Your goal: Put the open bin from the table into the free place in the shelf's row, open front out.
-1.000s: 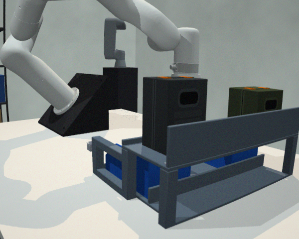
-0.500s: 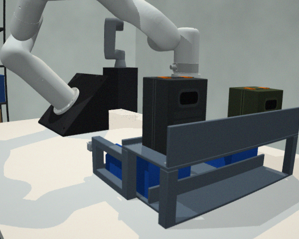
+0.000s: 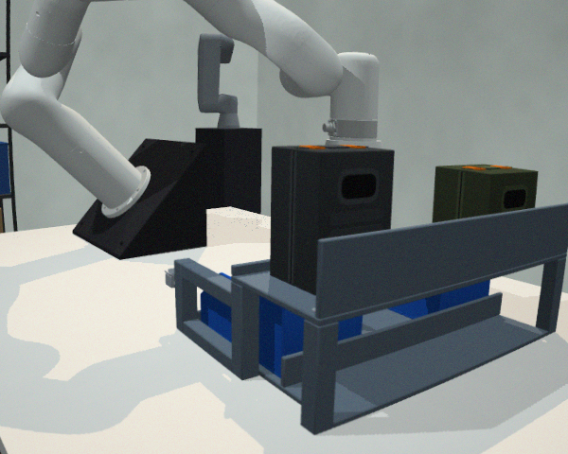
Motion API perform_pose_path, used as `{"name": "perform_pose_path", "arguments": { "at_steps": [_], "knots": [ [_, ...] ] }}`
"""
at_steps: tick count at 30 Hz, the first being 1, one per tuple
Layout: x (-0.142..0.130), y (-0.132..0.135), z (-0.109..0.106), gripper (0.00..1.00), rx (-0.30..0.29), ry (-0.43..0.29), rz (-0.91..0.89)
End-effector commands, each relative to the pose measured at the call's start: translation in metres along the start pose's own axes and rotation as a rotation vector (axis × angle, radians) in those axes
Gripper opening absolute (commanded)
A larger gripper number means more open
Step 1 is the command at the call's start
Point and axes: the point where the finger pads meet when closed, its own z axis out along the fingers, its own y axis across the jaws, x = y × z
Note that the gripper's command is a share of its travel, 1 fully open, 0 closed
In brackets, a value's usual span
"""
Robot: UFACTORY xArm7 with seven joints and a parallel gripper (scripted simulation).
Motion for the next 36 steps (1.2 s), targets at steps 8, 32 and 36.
{"name": "perform_pose_path", "arguments": {
  "at_steps": [8,32,36],
  "knots": [
    [-0.0005,0.0016,-0.0024,0.0,-0.005,-0.002,0.0],
    [-0.0005,0.0016,-0.0024,0.0,-0.005,-0.002,0.0],
    [-0.0005,0.0016,-0.0064,0.0,-0.005,-0.002,0.0]
  ]
}}
